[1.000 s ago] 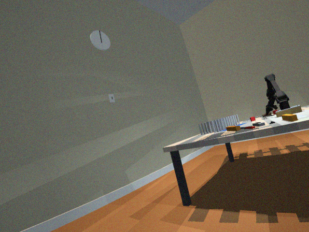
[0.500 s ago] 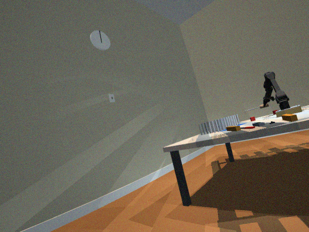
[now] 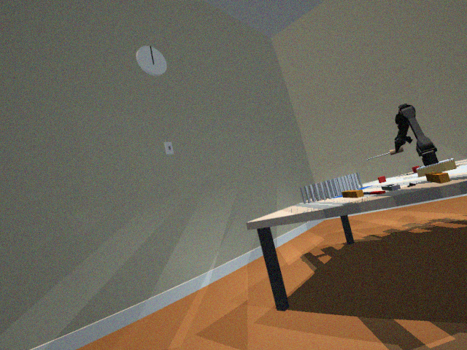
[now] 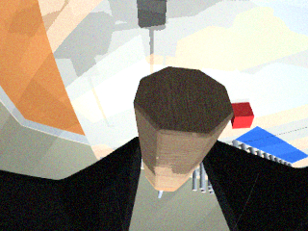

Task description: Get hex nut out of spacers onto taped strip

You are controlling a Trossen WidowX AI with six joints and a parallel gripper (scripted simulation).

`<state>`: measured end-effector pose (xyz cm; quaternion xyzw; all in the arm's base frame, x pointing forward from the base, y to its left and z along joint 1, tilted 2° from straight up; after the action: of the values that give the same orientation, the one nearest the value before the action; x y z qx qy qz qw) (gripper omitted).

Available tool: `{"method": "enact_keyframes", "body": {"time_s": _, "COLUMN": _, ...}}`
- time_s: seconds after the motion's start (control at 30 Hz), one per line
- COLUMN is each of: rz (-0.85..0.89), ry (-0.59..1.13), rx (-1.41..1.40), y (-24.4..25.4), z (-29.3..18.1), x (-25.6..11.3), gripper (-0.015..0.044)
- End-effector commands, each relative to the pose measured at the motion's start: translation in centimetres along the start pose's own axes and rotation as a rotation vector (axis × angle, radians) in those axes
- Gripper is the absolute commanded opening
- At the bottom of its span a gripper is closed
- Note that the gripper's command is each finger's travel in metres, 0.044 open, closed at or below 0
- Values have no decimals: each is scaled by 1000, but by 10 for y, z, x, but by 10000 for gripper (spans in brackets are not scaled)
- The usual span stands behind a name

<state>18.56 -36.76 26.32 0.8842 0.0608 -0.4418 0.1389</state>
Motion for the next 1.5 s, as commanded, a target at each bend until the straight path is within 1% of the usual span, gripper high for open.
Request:
{"method": "enact_keyframes", "body": {"time_s": 0.0, "rz": 16, "ry": -12, "rx": -89, "y": -6, "z": -12, "x": -5, "gripper": 0}}
{"method": "enact_keyframes", "body": {"time_s": 0.63, "rz": -56, "ry": -57, "rx": -683, "y": -47, "z": -64, "x": 16, "gripper": 0}}
{"method": "enact_keyframes", "body": {"time_s": 1.47, "rz": -190, "ry": -77, "rx": -1533, "y": -117, "z": -126, "x": 41, "gripper": 0}}
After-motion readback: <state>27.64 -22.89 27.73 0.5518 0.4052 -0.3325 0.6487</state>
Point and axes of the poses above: the point midway between the two fingers, 35 mm back from their tips, its own x axis out along the fingers, its own y axis across the jaws, z = x × y, the point moved 9 cm from there along -x, back along the fingers, and after that the axes turned 3 degrees about x, right-handed, at the moved point
